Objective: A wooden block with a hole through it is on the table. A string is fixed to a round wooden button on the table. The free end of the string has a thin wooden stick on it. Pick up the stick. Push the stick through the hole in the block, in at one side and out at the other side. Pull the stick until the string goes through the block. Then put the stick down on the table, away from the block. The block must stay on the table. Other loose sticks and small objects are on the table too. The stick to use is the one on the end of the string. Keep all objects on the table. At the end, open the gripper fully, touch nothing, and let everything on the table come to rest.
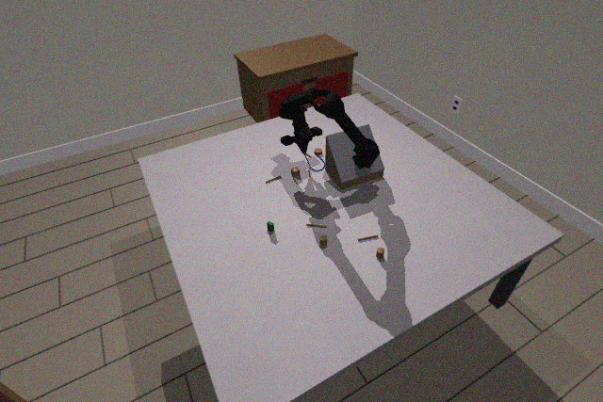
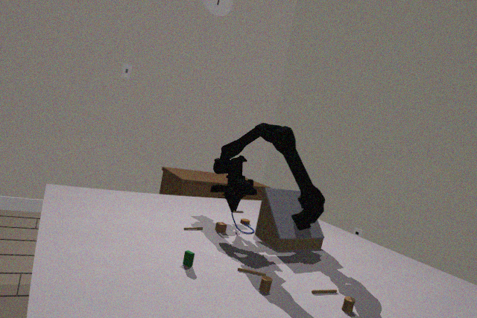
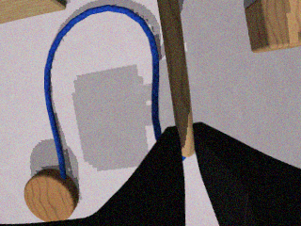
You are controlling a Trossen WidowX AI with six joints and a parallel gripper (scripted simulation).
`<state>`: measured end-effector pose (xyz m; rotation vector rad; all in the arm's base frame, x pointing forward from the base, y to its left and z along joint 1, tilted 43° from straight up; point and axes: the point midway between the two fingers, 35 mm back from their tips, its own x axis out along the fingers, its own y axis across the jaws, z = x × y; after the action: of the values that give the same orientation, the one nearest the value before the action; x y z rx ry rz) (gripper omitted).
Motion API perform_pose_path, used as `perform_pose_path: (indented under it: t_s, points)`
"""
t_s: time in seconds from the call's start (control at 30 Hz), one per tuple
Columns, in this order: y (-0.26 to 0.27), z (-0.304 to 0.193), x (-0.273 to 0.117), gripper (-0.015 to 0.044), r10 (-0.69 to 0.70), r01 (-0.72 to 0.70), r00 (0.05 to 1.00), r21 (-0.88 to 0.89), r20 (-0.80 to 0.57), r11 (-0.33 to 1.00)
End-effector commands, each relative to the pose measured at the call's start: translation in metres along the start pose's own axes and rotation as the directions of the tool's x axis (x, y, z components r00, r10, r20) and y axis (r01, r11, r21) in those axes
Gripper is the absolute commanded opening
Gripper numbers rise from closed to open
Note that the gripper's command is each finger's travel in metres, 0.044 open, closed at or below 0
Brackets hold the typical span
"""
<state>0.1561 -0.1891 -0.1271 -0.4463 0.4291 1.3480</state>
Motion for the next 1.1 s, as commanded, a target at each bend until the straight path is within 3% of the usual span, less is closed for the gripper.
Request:
perform_pose_path:
  t_s: [0.0, 1.07]
  points:
    - [-0.001, -0.006, -0.001, 0.0, 0.004, -0.004, 1.0, 0.003, -0.01, 1.0]
    - [-0.01, -0.043, -0.012, 0.0, 0.005, -0.005, 0.996, -0.006, -0.085, 1.0]
